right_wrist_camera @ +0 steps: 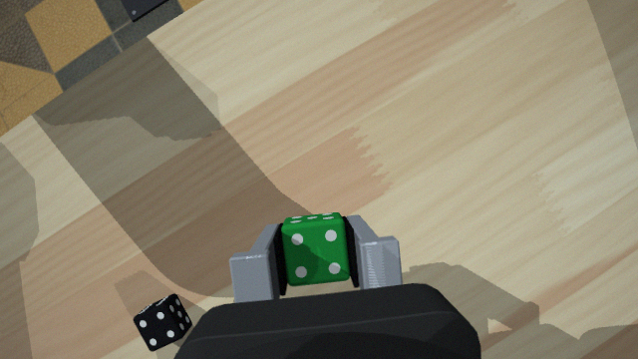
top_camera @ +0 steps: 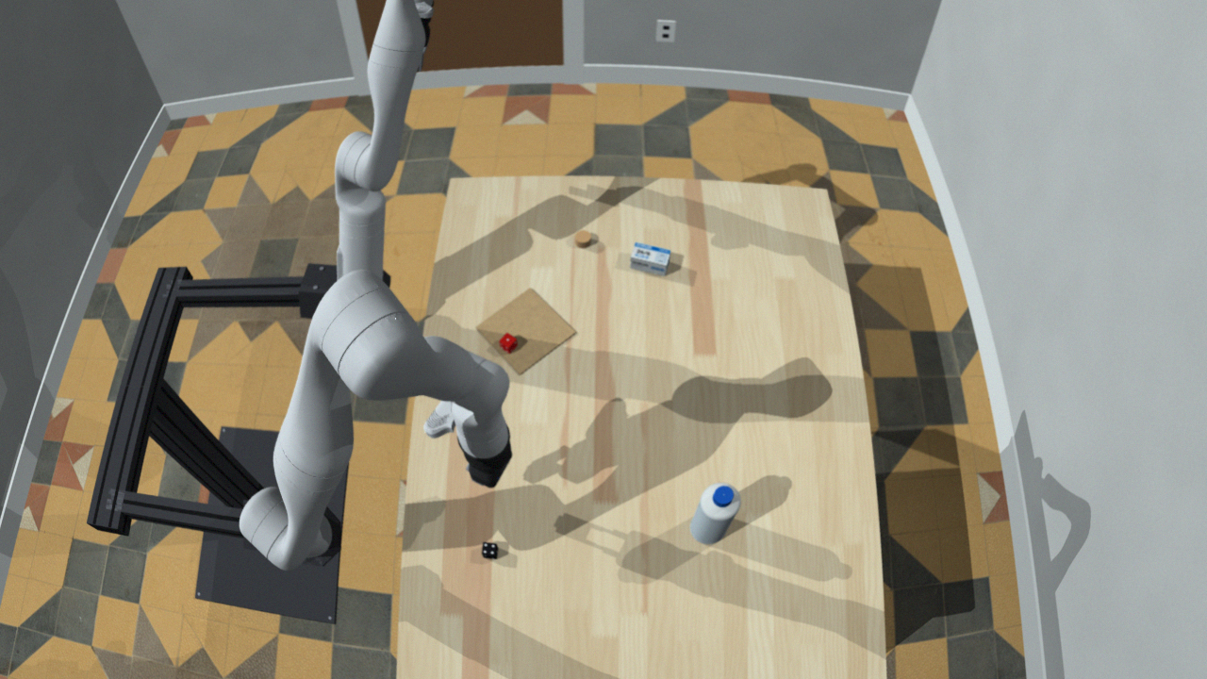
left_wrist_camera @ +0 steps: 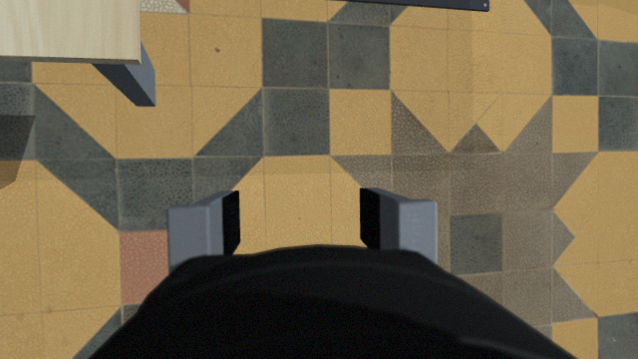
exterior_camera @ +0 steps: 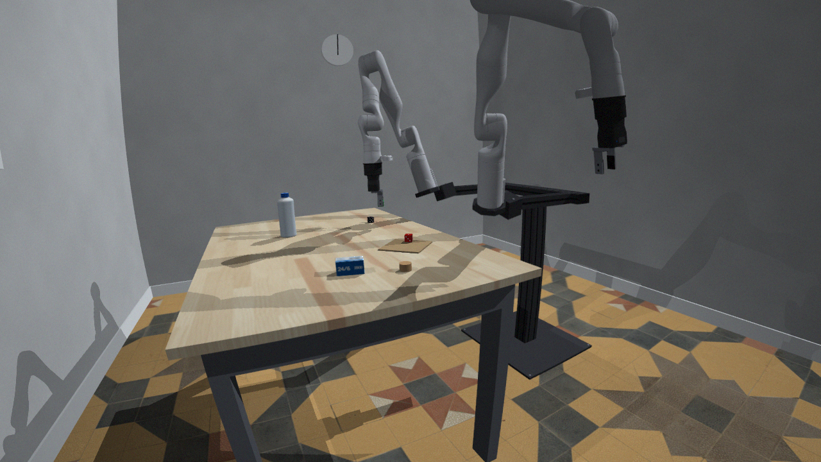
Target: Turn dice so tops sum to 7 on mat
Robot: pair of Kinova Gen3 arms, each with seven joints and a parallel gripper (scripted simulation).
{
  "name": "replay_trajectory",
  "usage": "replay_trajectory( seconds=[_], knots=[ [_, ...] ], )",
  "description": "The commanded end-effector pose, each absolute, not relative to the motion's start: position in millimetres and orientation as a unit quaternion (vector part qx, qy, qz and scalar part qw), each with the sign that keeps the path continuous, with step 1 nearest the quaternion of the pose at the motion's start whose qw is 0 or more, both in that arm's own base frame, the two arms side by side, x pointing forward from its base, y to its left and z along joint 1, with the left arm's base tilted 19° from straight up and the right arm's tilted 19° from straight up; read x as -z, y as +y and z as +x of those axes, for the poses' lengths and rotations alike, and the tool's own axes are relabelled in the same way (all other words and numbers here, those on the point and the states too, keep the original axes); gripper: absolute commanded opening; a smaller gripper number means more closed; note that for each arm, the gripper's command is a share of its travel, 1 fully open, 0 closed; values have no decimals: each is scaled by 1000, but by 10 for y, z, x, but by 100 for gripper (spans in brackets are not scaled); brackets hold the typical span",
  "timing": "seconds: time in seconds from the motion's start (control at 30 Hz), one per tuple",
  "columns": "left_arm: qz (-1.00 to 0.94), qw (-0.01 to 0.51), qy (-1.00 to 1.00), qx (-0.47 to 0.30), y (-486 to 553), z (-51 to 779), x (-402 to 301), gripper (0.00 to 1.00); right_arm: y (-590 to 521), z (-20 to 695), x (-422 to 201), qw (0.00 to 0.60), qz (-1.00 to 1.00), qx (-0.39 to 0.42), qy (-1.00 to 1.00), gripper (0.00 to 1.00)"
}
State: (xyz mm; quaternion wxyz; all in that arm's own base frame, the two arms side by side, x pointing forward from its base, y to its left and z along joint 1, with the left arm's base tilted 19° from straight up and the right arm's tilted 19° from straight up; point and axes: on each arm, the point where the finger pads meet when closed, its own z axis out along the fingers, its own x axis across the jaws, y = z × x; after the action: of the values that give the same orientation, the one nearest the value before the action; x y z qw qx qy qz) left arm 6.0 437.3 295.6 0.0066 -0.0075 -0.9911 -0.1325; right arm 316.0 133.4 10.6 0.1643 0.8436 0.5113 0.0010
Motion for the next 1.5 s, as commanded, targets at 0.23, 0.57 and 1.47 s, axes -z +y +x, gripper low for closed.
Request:
replay_trajectory(
  seconds=[0.23,0.57,1.47],
  knots=[
    [-7,6,-991,133,4375,57,-2964,100,1328,3222,-110,163,779,13,605,49],
    [-7,6,-991,133,4375,57,-2964,100,1326,3256,-113,163,749,18,642,49],
    [-7,6,-991,133,4375,57,-2964,100,1317,3272,-105,174,739,12,651,49]
  ],
)
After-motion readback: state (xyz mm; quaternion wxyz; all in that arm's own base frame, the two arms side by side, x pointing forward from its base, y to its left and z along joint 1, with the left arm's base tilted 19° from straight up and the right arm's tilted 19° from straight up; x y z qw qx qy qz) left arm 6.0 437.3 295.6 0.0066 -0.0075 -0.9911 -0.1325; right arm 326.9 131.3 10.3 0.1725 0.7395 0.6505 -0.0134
